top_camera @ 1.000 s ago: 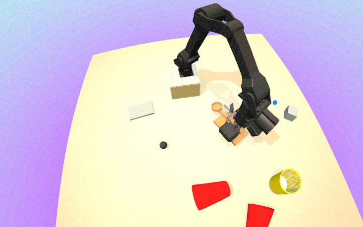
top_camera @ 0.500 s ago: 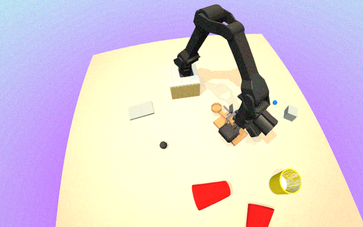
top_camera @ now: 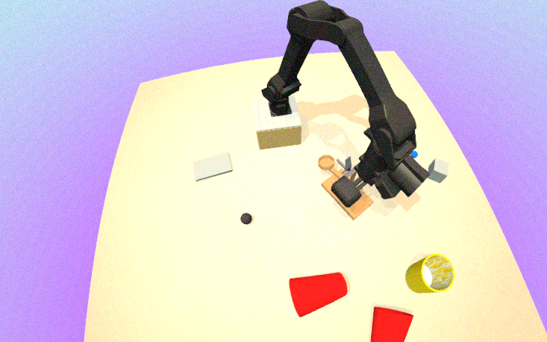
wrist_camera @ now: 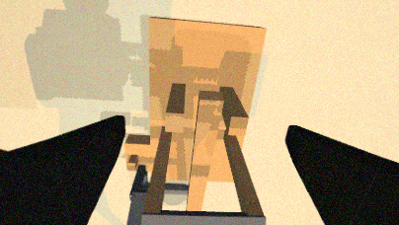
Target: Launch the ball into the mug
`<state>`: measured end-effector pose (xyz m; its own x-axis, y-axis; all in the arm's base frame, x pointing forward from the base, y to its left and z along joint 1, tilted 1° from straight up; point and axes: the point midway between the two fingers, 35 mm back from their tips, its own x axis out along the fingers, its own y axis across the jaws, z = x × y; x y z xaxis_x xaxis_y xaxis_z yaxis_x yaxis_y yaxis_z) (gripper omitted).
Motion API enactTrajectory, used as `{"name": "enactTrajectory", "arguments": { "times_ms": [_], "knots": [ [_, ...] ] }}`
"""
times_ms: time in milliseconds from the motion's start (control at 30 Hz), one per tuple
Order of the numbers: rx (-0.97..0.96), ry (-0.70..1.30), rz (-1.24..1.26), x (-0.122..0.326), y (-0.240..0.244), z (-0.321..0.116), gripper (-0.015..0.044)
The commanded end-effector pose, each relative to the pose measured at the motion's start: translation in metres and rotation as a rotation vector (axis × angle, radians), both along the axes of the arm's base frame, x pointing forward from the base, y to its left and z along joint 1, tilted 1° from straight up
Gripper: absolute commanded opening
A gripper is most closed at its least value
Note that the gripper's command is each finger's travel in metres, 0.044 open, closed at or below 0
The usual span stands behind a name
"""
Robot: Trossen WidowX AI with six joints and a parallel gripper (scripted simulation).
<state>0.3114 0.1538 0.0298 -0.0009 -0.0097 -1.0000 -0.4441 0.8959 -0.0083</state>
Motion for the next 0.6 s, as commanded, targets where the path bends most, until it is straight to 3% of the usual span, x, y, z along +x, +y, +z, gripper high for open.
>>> {"name": "enactTrajectory", "arguments": {
  "times_ms": [0, 333, 467, 567],
  "knots": [
    [0.020, -0.039, -0.001, 0.002, 0.002, 0.054, 0.0440],
    [0.023, -0.046, -0.003, 0.000, 0.000, 0.049, 0.0440],
    [0.023, -0.046, -0.003, 0.002, 0.001, 0.007, 0.0440],
    [0.023, -0.046, -0.003, 0.002, 0.001, 0.005, 0.0440]
  ]
}}
